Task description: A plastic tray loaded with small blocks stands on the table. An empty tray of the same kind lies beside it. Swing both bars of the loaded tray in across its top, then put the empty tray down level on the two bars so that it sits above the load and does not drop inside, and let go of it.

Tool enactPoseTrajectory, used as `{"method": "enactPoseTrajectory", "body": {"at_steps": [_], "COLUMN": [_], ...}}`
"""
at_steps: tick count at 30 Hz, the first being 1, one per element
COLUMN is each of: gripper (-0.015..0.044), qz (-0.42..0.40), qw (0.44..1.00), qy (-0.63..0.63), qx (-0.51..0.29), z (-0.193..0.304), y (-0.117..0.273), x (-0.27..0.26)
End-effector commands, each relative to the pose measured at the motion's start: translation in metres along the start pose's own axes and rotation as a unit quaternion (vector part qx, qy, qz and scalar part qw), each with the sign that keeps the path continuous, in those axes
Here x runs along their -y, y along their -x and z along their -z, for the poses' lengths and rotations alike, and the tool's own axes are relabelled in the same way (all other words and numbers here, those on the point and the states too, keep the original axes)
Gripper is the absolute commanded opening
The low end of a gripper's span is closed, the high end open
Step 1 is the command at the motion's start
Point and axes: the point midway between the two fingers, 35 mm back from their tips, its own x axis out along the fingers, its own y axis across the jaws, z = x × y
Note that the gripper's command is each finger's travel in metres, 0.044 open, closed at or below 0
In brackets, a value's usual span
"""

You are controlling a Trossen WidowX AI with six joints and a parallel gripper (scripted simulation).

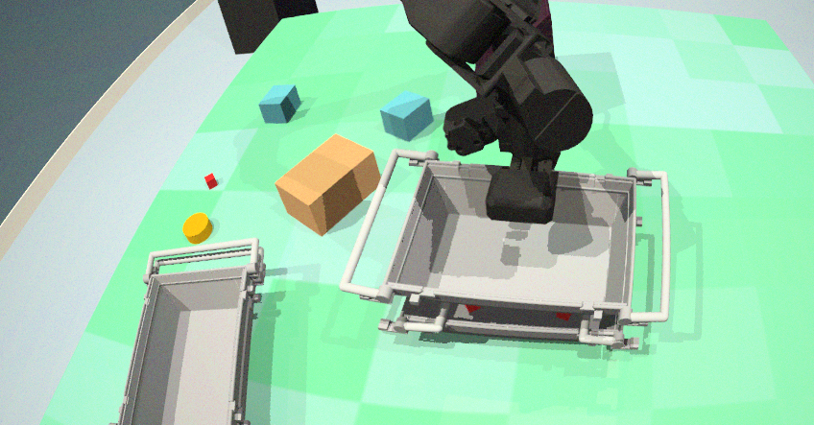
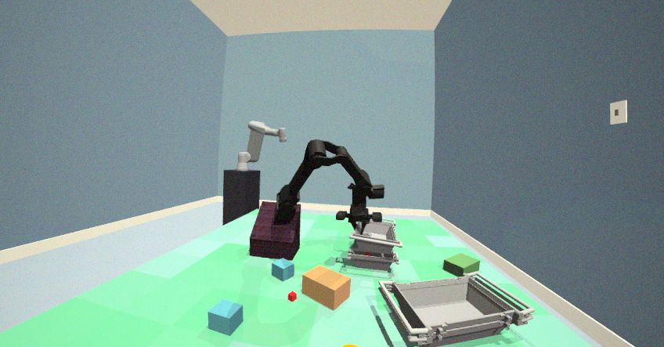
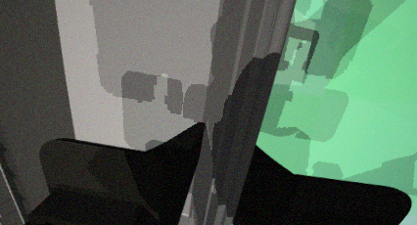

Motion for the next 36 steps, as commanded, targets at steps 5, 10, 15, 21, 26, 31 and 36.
{"method": "enactPoseTrajectory", "body": {"at_steps": [5,10,15,21,26,31,36], "gripper": [0.0,0.0,0.0,0.0044,0.0117,0.0191,0.0264], "qz": [0.018,0.004,0.018,0.018,0.018,0.018,0.018], "qw": [1.0,1.0,1.0,1.0,1.0,1.0,1.0], "qy": [0.008,0.002,0.008,0.008,0.008,0.008,0.008], "qx": [0.001,0.0,0.001,0.001,0.001,0.001,0.001], "z": [-0.0011,-0.0002,-0.0011,-0.0011,-0.0011,-0.0011,-0.0011], "y": [-0.008,-0.0019,-0.008,-0.008,-0.008,-0.008,-0.008], "x": [0.0092,0.002,0.0092,0.0092,0.0092,0.0092,0.0092]}}
